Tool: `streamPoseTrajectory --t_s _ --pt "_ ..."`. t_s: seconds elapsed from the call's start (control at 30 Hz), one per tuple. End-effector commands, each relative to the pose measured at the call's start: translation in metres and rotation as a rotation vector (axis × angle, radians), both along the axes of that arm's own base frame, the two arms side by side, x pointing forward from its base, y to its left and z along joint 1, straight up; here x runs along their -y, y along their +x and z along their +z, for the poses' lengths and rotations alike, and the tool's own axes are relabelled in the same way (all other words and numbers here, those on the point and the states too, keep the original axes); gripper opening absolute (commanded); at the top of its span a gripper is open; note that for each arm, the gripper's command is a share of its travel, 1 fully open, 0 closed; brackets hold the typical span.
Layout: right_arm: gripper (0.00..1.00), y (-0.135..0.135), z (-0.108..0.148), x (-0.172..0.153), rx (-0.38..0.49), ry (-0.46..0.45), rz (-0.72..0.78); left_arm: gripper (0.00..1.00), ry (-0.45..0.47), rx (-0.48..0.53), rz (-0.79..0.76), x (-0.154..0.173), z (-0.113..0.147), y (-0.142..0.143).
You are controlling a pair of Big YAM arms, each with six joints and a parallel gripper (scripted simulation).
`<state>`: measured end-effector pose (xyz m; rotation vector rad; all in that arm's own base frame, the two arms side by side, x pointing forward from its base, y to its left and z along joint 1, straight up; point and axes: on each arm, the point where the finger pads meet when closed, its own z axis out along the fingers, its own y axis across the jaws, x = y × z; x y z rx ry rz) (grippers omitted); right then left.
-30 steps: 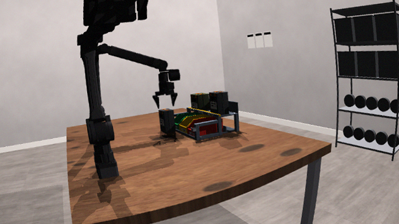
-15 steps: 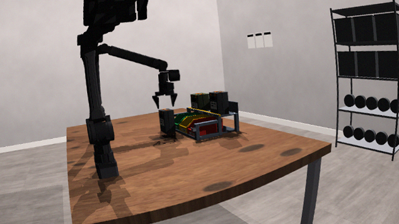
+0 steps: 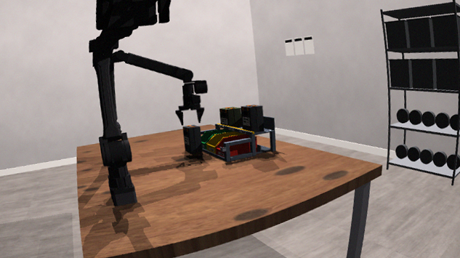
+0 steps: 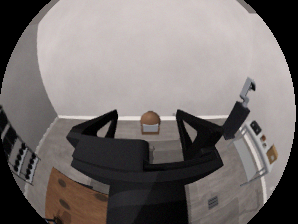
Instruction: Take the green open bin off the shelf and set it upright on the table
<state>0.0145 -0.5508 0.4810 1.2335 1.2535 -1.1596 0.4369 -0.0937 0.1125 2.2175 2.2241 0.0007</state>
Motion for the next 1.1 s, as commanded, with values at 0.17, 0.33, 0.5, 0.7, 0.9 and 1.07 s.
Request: streamPoseTrajectory --t_s 0.17,0.33,0.5,0.7,0.9,1.07 --pt "1.00 -0.006 0.019 -0.006 -0.008 -0.053 -0.007 1.00 0.005 -0.010 0.004 -0.003 -0.005 0.000" --pt "1.00 -0.006 0.019 -0.006 -0.008 -0.053 -0.007 1.00 0.005 -0.011 0.004 -0.003 -0.005 0.000" --pt "1.00 -0.006 0.019 -0.006 -0.008 -0.053 -0.007 1.00 0.005 -0.011 0.004 -0.003 -0.006 0.000" --pt "1.00 -0.006 0.019 -0.006 -0.008 -0.053 -0.007 1.00 0.004 -0.006 0.004 -0.003 -0.007 0.001" --pt "1.00 -0.006 0.019 -0.006 -0.008 -0.053 -0.007 1.00 0.004 -0.004 0.004 -0.003 -0.011 0.002" --pt "1.00 -0.006 0.019 -0.006 -0.008 -0.053 -0.007 1.00 0.003 -0.002 0.004 -0.003 -0.015 0.002"
